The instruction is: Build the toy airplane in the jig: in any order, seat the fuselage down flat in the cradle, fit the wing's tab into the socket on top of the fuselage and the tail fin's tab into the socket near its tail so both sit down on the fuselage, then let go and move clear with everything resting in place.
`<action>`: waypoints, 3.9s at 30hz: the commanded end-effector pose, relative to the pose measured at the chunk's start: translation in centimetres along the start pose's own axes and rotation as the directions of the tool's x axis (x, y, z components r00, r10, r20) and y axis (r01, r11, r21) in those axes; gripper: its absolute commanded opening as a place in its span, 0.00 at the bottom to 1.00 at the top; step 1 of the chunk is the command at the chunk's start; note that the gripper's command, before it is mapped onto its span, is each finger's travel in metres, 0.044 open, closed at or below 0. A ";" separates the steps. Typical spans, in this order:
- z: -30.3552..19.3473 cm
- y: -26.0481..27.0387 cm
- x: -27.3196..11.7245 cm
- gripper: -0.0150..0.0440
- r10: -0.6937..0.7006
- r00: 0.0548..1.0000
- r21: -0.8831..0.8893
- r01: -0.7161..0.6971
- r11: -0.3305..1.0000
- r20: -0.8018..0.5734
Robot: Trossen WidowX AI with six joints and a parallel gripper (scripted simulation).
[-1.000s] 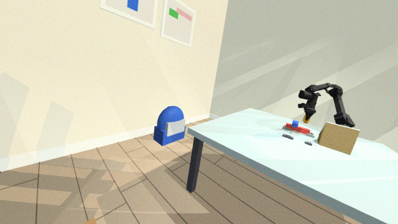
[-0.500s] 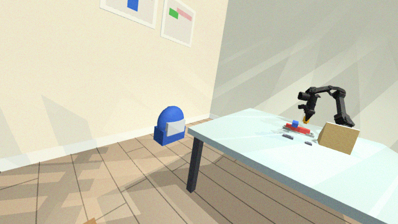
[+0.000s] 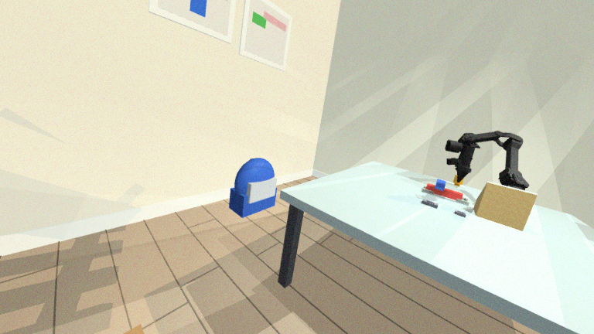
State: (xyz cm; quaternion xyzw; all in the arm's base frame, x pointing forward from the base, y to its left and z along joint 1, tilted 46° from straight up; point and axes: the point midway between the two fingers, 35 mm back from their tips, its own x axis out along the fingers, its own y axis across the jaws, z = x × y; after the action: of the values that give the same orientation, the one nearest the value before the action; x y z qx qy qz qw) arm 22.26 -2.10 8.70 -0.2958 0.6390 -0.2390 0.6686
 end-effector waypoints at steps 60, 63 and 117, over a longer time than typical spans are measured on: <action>-1.3 -3.1 2.6 0.36 -0.027 1.000 0.010 0.027 1.000 -0.001; -1.3 -3.1 3.1 0.36 -0.028 1.000 0.010 0.028 1.000 -0.001; -1.3 -2.7 -4.4 0.69 -0.027 1.000 0.008 0.027 1.000 -0.003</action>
State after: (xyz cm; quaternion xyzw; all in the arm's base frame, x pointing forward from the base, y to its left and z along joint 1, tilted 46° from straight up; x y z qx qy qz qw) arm 21.33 -3.53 11.43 -0.2980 0.6335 -0.2492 0.6691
